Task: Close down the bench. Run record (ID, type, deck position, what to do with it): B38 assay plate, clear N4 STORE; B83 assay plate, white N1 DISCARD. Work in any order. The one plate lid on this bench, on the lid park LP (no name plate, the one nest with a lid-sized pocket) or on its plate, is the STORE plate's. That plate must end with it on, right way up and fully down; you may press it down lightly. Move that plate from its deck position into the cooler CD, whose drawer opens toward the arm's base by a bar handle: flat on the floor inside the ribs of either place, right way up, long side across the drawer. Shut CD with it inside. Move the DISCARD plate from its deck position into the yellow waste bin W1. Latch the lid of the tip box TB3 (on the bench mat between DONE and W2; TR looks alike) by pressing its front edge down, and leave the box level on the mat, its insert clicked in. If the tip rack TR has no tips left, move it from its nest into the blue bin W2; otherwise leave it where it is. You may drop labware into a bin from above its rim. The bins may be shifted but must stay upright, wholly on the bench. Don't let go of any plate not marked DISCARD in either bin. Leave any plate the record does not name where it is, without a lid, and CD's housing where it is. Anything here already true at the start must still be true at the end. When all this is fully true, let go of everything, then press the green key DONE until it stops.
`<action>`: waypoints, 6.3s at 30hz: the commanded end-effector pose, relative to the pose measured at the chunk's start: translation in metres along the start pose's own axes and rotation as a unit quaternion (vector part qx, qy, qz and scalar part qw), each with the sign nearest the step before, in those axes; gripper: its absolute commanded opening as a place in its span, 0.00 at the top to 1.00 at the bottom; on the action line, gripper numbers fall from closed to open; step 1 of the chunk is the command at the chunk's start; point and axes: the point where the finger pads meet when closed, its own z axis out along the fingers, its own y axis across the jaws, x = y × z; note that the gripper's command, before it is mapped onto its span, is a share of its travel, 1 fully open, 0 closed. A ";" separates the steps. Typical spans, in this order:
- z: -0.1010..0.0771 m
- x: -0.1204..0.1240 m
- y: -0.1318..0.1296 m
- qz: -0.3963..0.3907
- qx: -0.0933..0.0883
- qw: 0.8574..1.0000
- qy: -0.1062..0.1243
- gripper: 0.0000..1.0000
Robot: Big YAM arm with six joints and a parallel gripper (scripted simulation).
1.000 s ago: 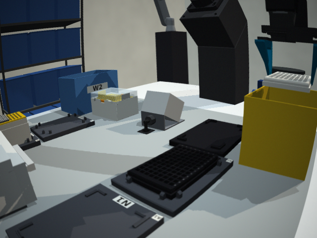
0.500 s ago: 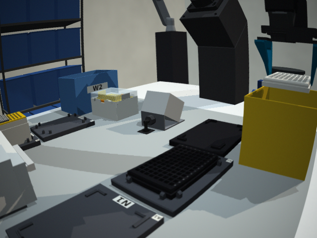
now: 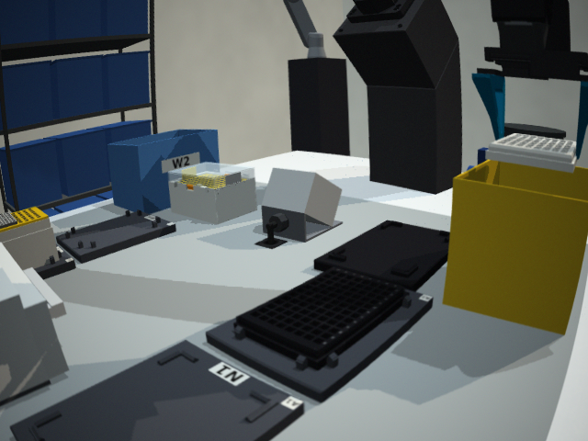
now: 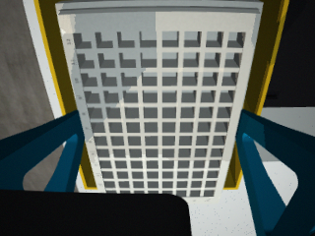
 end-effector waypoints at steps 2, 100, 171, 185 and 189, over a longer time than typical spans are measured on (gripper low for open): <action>0.002 0.001 0.002 0.002 0.003 1.000 -0.001 1.00; -0.008 -0.004 -0.049 -0.015 -0.005 1.000 -0.009 1.00; -0.036 0.032 -0.300 -0.025 0.004 1.000 -0.001 1.00; -0.038 0.027 -0.318 -0.023 0.002 1.000 -0.007 1.00; -0.028 0.031 -0.321 -0.025 0.004 1.000 -0.004 1.00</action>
